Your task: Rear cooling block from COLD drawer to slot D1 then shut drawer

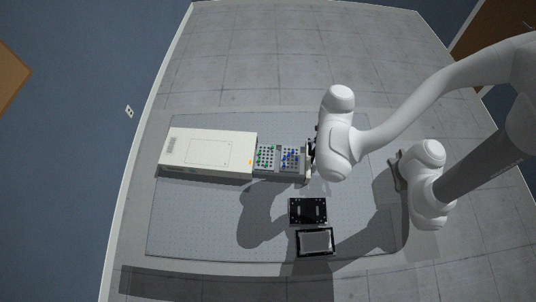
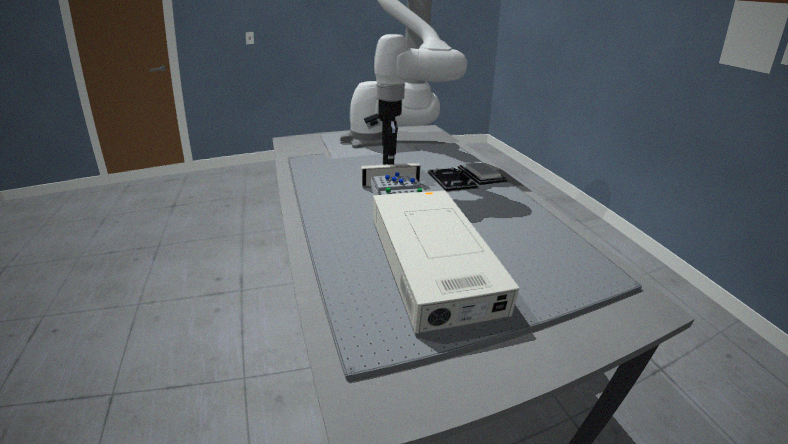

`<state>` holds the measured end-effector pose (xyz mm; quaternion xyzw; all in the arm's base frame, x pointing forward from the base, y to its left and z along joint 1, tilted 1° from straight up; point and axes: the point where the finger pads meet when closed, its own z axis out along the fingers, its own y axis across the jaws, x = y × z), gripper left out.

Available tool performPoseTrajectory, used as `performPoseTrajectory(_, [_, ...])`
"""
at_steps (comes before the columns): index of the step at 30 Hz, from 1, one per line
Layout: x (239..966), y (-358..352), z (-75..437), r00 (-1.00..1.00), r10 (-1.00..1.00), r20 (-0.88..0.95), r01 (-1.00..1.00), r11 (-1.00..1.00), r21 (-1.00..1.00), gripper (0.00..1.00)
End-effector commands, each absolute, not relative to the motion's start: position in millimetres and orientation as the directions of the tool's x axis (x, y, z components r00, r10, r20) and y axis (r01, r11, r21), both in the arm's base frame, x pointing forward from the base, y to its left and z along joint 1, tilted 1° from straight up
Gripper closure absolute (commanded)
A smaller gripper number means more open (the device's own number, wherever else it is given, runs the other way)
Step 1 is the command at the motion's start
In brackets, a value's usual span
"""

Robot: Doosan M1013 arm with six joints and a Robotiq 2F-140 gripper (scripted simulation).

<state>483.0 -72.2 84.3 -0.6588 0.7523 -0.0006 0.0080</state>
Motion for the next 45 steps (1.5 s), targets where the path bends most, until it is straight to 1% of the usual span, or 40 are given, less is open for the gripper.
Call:
performPoseTrajectory(1, [482, -72, 85, -0.132, -0.991, -0.012, -0.991, 0.132, -0.013, 0.66])
performPoseTrajectory(45, [469, -70, 85, -0.132, -0.991, -0.012, -0.991, 0.132, -0.013, 0.66])
